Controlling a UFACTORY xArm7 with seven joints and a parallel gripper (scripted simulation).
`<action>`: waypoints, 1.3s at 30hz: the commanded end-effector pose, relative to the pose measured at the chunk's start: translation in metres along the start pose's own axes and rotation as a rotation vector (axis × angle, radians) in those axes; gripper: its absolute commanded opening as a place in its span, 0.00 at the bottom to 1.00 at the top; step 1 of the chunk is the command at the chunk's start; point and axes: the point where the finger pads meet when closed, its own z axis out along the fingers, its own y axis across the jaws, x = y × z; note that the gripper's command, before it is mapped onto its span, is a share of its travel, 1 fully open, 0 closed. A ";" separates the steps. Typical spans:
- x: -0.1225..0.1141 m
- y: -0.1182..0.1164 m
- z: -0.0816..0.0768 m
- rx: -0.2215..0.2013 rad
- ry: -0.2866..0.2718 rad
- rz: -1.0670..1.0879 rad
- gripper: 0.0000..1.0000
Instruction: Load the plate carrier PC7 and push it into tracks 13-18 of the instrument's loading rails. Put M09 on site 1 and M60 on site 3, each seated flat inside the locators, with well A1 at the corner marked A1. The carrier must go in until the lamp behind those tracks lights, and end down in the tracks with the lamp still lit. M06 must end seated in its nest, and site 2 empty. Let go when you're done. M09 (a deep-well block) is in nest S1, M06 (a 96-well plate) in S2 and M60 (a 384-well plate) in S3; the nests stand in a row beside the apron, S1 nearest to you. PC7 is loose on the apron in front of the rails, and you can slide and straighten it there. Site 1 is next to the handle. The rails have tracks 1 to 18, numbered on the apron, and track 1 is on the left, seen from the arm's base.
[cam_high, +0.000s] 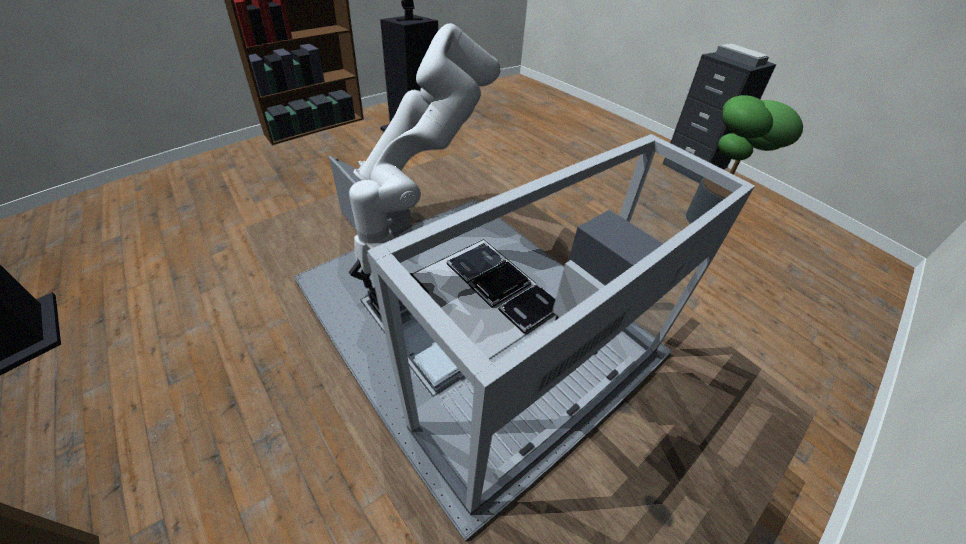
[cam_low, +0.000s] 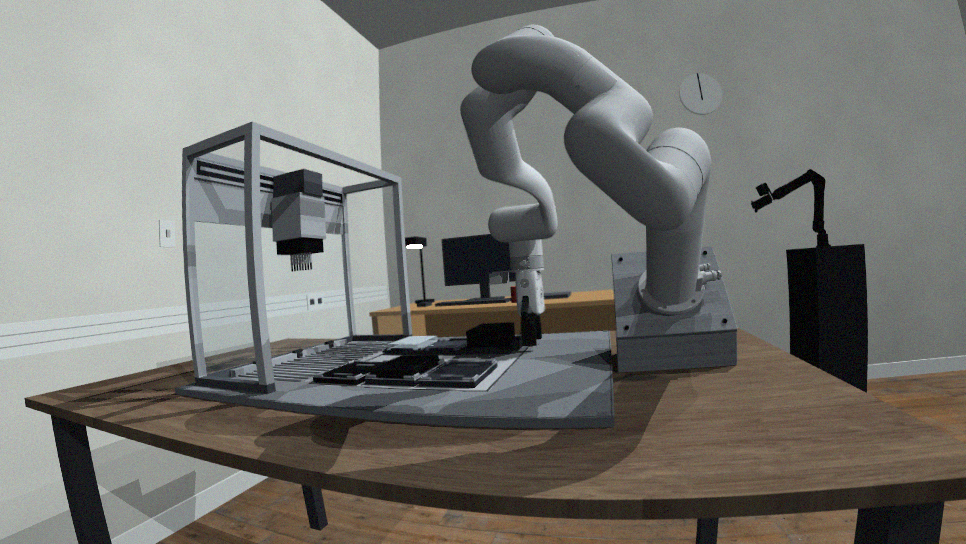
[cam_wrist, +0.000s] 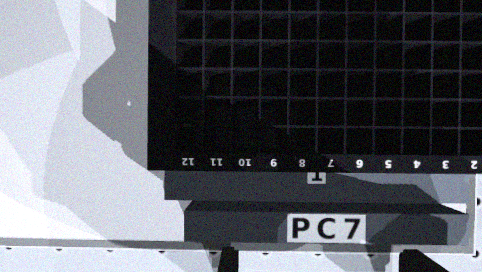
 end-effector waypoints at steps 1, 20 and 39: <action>0.001 0.001 0.001 -0.003 0.003 0.000 0.82; 0.008 0.001 0.001 -0.003 0.003 0.000 0.82; 0.025 0.001 0.001 -0.003 0.003 0.000 0.82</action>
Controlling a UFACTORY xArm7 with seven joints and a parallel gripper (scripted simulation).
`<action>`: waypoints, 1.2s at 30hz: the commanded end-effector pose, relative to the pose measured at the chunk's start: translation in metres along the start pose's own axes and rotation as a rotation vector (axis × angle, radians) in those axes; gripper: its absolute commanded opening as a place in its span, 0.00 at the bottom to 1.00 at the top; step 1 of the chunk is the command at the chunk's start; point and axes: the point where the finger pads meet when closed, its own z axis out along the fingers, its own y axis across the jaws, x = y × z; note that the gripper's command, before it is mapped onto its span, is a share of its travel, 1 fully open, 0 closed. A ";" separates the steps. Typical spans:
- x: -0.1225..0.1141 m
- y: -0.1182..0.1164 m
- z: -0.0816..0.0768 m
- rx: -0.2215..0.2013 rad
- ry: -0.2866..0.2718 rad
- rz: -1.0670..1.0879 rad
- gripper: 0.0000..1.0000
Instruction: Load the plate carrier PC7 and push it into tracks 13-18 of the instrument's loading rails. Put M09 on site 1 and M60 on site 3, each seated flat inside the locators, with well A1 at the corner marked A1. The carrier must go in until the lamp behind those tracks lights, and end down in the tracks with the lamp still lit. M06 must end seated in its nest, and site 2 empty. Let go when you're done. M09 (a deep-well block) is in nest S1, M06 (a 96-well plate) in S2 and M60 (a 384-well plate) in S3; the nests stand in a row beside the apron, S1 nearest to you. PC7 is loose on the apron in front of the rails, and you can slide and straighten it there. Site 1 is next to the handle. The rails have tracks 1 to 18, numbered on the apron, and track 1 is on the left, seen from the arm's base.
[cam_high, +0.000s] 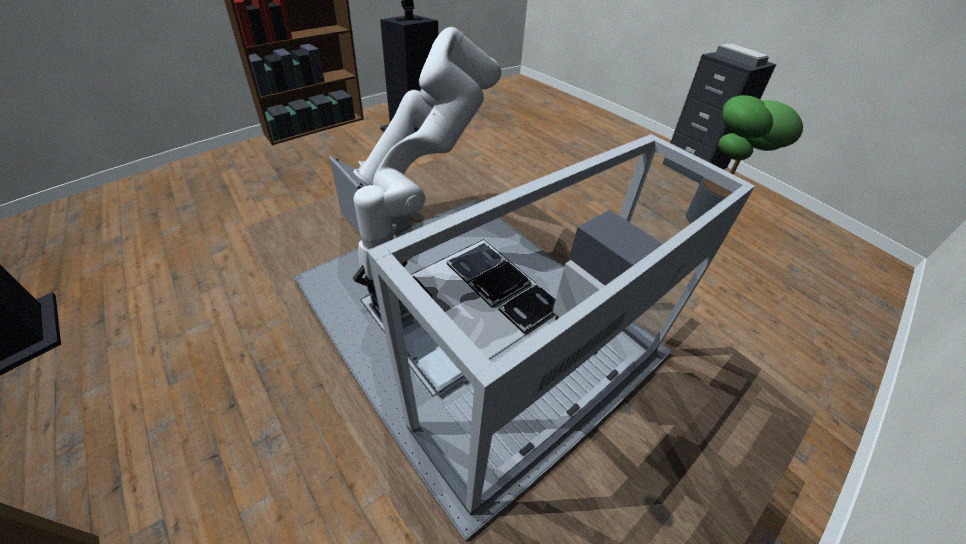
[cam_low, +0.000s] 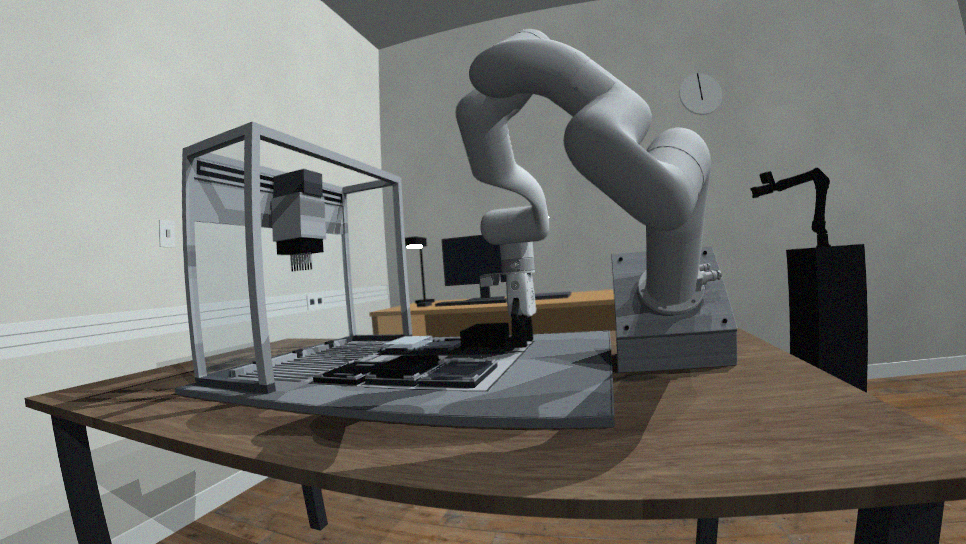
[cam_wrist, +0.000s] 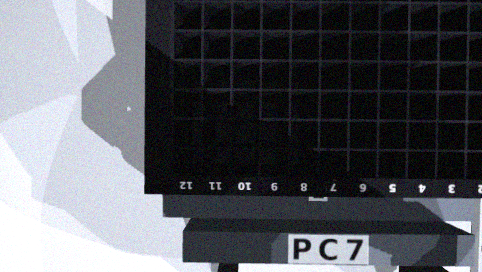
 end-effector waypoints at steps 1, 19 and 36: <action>0.005 0.002 -0.002 -0.004 0.003 0.000 0.82; 0.021 0.002 -0.002 -0.004 0.003 0.000 0.82; 0.036 0.002 -0.002 -0.004 0.004 0.000 0.82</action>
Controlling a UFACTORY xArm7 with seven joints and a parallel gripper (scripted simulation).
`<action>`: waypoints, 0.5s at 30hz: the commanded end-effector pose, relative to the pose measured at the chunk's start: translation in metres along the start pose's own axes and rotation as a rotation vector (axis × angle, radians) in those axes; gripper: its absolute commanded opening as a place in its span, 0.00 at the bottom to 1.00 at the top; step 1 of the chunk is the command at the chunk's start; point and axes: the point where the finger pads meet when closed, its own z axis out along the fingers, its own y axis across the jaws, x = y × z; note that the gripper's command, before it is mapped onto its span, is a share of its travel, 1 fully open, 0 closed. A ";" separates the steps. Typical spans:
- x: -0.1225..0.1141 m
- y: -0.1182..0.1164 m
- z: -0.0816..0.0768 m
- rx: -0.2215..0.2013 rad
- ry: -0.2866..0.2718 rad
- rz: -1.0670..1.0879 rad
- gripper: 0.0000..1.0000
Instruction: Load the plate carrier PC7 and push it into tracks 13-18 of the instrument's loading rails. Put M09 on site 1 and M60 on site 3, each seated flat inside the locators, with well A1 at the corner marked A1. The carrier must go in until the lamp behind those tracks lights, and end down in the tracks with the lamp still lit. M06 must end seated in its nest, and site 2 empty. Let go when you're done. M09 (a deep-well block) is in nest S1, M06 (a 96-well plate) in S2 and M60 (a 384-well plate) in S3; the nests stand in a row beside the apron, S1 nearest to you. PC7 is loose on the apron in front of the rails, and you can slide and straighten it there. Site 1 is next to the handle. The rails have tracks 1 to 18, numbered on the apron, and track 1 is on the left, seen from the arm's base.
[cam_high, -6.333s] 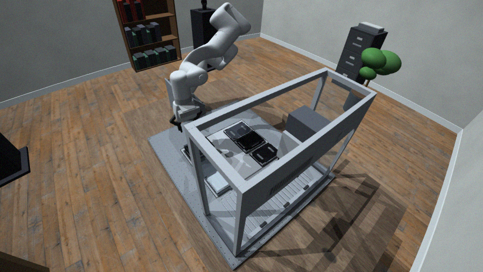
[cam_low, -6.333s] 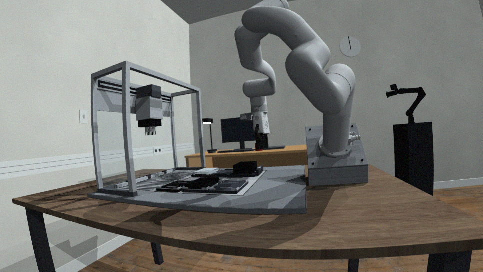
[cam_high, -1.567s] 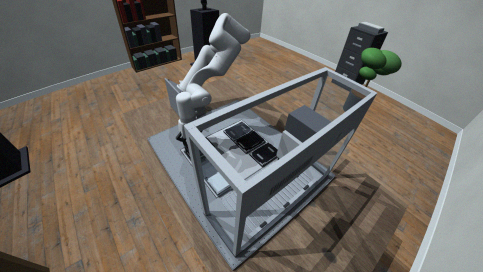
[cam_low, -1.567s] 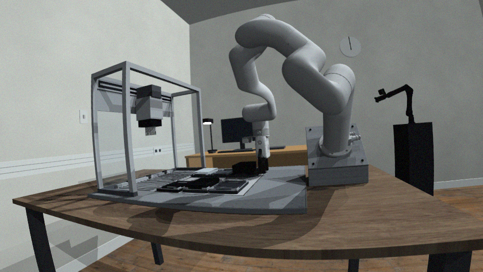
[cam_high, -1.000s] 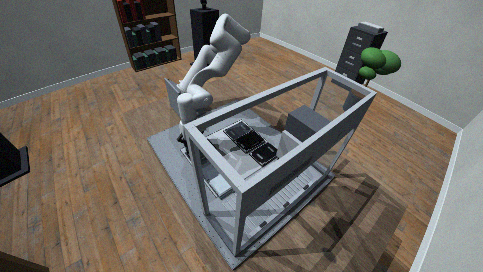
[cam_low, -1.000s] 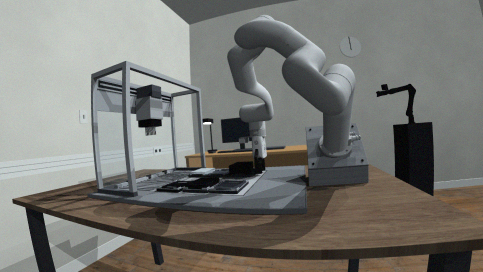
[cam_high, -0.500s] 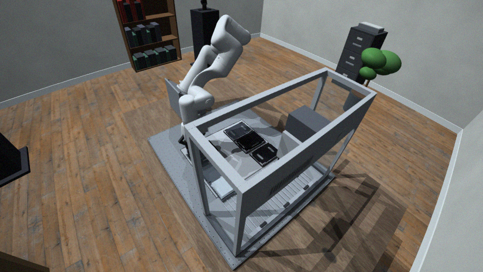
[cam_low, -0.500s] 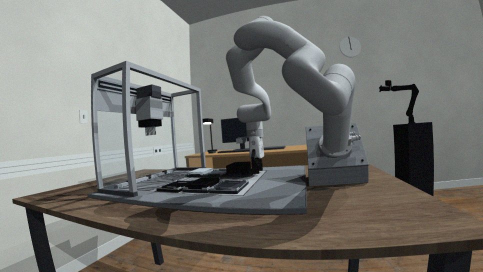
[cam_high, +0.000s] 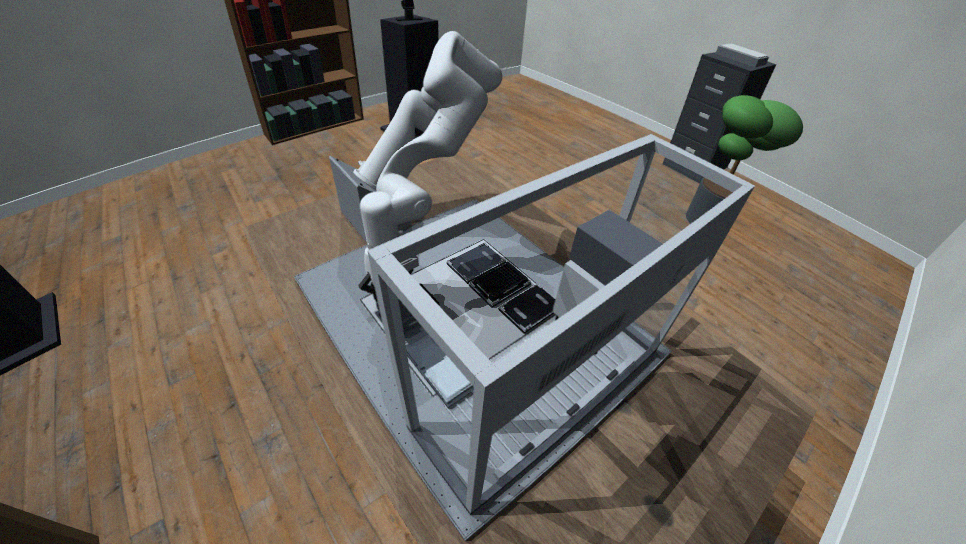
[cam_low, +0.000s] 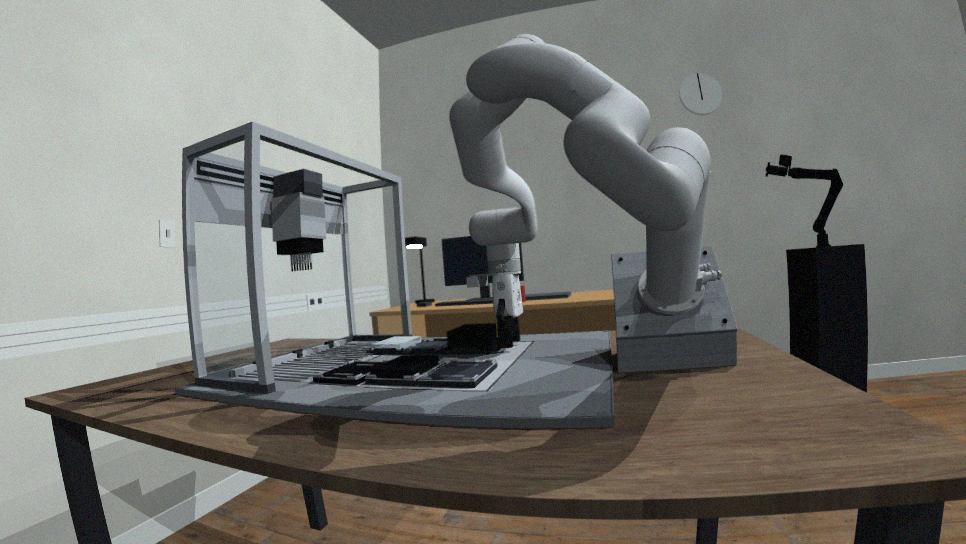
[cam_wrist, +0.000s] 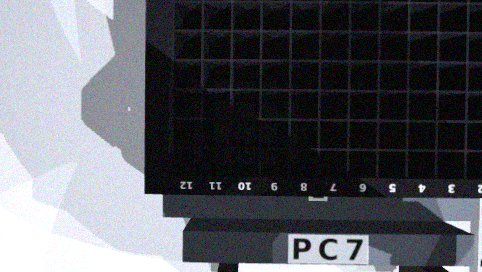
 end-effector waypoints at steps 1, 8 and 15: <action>0.005 0.001 -0.002 -0.003 0.003 0.000 0.82; 0.010 0.001 -0.002 -0.003 0.003 0.000 0.82; 0.017 0.001 -0.002 -0.003 0.003 0.000 0.82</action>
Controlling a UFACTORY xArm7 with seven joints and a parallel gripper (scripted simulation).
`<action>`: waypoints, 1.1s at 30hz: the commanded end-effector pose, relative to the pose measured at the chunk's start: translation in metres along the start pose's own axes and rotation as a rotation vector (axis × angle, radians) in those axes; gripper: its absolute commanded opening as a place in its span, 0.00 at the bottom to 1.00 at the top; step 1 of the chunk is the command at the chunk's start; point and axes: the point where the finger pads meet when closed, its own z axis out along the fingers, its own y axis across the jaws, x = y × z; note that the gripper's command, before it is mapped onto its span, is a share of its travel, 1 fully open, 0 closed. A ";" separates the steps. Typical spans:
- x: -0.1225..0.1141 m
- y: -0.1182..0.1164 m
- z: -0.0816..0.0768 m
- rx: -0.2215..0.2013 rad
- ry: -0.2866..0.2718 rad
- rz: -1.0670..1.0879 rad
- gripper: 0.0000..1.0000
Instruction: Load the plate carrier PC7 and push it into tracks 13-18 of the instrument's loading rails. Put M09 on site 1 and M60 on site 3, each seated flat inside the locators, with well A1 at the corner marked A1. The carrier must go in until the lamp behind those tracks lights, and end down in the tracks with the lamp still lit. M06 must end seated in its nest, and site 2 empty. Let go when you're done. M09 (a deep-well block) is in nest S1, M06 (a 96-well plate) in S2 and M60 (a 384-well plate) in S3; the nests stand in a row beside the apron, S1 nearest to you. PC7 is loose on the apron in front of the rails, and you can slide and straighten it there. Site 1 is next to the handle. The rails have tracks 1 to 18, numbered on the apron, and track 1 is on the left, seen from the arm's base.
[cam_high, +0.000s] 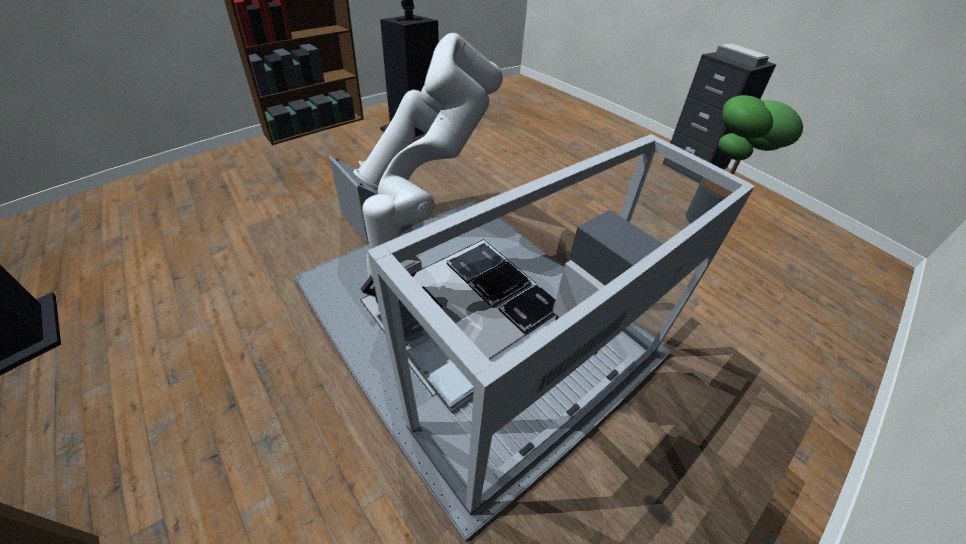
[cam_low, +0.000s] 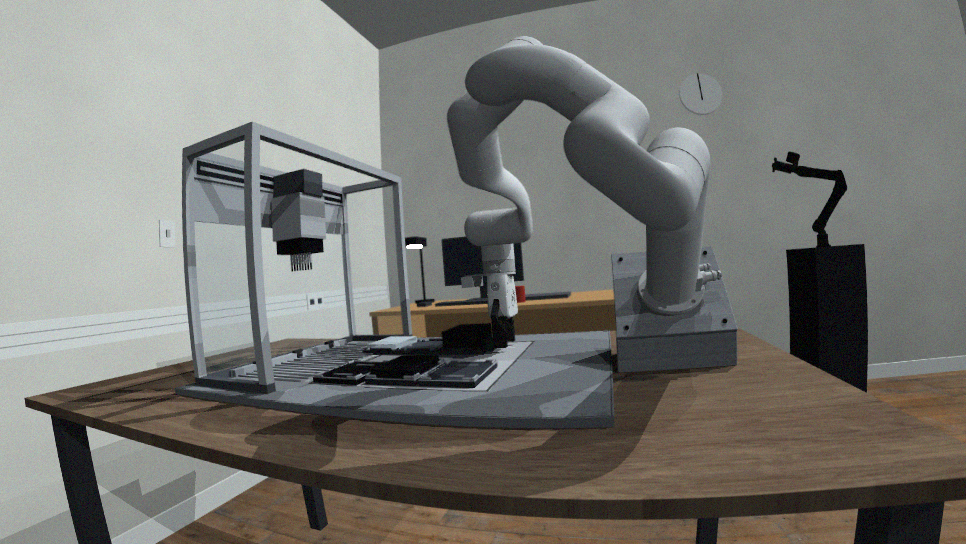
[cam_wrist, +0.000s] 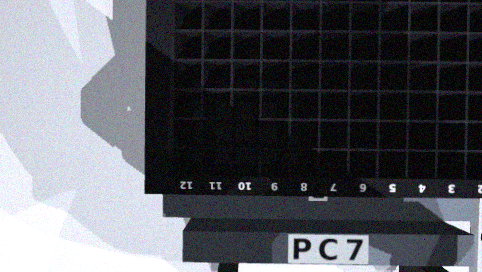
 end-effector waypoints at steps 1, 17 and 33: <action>0.005 0.001 -0.002 -0.003 0.004 -0.001 0.82; 0.019 0.001 -0.002 -0.003 0.004 -0.001 0.82; 0.033 0.001 -0.002 -0.003 0.004 -0.001 0.82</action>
